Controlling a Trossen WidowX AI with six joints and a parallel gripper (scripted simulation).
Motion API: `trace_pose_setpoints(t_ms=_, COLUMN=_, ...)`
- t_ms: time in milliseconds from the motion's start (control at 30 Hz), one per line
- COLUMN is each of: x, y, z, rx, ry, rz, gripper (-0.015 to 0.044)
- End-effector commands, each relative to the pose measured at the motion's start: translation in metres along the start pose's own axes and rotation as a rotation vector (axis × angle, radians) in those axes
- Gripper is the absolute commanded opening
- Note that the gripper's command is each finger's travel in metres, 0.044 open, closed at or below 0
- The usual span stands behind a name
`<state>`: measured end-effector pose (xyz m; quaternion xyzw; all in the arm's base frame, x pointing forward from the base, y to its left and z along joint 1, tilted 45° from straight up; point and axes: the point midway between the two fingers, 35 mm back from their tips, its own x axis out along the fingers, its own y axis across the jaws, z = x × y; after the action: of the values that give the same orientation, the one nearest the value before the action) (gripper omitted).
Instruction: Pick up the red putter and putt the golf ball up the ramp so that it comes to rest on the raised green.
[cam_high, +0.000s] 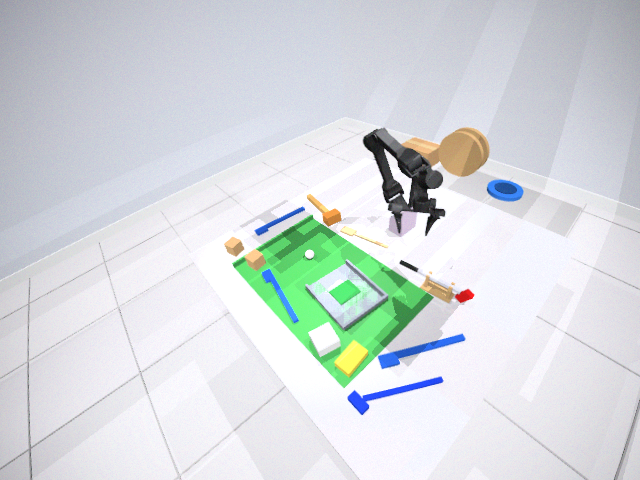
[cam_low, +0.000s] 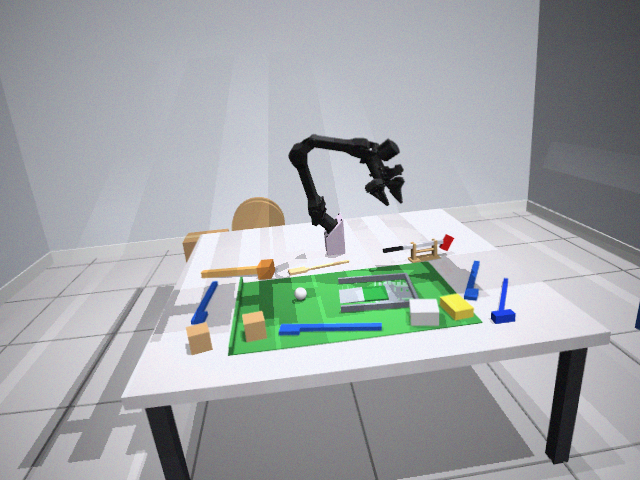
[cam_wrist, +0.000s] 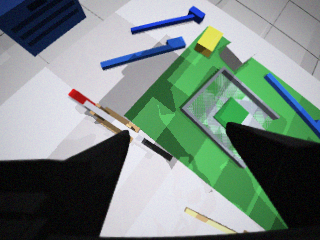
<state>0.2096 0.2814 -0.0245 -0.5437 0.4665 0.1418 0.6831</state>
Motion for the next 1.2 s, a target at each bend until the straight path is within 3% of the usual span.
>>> trace_pose_setpoints(t_ms=0, x=0.061, y=0.004, z=-0.04, rx=-0.397, ry=0.182, rz=0.191, gripper=0.044)
trace_pose_setpoints(t_ms=300, x=0.111, y=0.014, z=-0.091, rx=-0.797, ry=0.252, rz=0.515, gripper=0.044)
trace_pose_setpoints(t_ms=667, x=0.113, y=0.016, z=-0.089, rx=-0.798, ry=0.252, rz=0.517, gripper=0.044)
trace_pose_setpoints(t_ms=1167, x=0.152, y=0.022, z=-0.115, rx=-0.798, ry=0.253, rz=0.515, gripper=0.044)
